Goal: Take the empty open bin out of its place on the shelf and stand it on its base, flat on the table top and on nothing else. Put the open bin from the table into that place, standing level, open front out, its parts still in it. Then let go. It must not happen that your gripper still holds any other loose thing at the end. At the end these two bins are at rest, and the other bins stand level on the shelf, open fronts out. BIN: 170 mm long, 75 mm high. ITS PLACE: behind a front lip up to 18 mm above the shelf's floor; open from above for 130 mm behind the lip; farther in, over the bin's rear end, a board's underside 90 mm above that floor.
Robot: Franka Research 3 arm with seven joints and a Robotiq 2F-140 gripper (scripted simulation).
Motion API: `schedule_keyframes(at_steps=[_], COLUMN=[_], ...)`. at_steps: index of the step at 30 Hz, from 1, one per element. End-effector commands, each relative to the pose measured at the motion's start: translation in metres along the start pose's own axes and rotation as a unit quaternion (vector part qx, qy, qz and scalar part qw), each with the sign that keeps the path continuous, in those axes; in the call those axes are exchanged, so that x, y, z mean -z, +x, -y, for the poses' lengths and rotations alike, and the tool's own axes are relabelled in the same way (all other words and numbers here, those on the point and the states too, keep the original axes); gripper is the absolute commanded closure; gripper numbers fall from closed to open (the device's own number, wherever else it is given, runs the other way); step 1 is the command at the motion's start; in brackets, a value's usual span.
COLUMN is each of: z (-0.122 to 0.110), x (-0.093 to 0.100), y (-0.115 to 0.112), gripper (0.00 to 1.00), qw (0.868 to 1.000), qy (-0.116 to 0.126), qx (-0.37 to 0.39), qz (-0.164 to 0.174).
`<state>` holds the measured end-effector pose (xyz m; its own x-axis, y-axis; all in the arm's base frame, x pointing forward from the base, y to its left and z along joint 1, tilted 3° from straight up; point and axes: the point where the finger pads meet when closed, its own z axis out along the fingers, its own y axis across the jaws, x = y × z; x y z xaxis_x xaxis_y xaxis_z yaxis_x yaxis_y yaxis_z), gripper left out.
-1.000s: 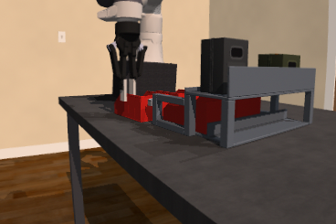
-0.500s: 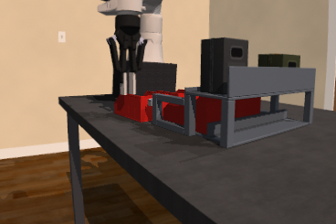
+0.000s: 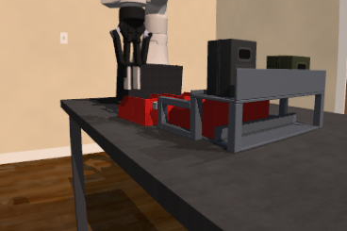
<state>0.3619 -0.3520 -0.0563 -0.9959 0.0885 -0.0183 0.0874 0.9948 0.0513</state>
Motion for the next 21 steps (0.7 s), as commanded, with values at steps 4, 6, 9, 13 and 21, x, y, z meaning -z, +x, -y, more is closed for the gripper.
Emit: schedule_keyframes(at_steps=[4,6,9,13,21], z=[-0.001,-0.001,0.000,0.000,0.000], x=[0.011,0.014,0.019,0.024,0.033], y=[0.002,0.002,0.002,0.002,0.002], gripper=[0.85,0.85,0.85,0.85,0.85], qw=[1.000,1.000,1.000,1.000,1.000], qy=[-0.001,-0.001,-0.001,-0.001,-0.001], qx=[0.004,0.004,0.004,0.004,0.004], qz=[-0.003,-0.003,-0.003,-0.003,-0.003])
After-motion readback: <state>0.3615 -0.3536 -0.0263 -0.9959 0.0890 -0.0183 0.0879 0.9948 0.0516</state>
